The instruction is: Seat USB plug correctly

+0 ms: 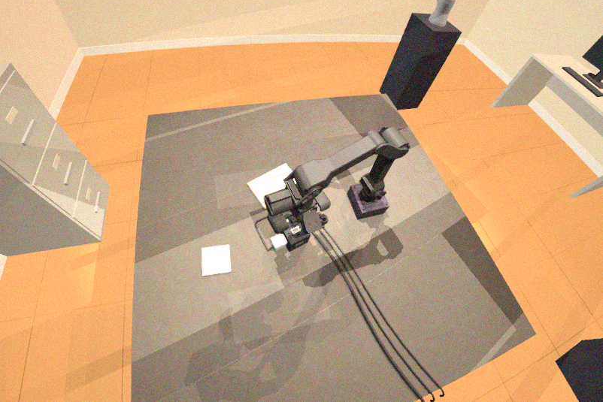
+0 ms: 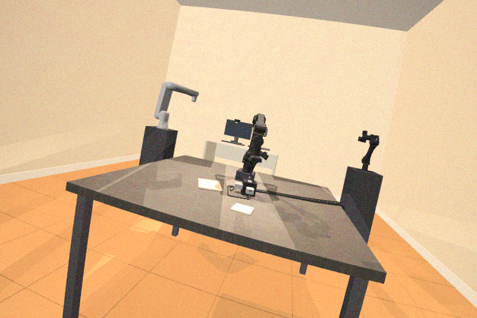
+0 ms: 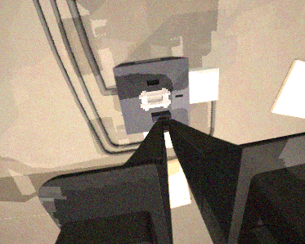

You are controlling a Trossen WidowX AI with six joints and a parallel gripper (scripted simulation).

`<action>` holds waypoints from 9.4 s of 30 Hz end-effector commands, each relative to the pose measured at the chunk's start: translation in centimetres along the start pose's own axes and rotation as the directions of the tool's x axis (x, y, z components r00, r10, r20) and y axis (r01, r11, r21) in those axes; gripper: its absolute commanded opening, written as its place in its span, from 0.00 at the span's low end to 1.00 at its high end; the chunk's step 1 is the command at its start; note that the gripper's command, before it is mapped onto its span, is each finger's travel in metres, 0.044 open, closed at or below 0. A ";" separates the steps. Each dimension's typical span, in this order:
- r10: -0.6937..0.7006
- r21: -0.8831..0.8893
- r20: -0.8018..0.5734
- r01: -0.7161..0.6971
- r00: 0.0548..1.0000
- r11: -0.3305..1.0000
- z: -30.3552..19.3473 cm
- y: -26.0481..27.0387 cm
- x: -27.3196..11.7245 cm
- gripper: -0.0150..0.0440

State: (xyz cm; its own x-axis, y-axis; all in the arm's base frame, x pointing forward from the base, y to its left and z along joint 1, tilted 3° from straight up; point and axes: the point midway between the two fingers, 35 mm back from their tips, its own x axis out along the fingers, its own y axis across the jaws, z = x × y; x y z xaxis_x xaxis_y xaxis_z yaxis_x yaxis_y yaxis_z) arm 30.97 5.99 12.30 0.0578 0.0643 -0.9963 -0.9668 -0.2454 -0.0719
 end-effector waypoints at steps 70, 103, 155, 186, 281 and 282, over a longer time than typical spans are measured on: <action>-0.001 0.018 0.035 0.000 0.999 1.000 0.4 0.1 0.9 0.25; -0.001 0.020 0.041 0.000 0.999 1.000 0.5 0.1 1.3 0.25; -0.001 0.020 0.041 0.000 0.999 1.000 0.5 0.1 2.0 0.25; -0.001 0.020 0.041 0.000 0.999 1.000 0.5 0.1 2.3 0.25; -0.001 0.020 0.041 0.000 0.999 1.000 0.5 0.1 3.1 0.25; -0.001 0.020 0.041 0.000 0.999 1.000 0.5 0.1 3.1 0.25</action>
State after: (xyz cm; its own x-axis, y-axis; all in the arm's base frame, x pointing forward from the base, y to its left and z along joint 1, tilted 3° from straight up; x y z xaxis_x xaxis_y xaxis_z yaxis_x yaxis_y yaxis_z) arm 31.01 6.61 9.55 0.0555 0.1045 -0.9930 -0.9697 -0.2312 -0.0786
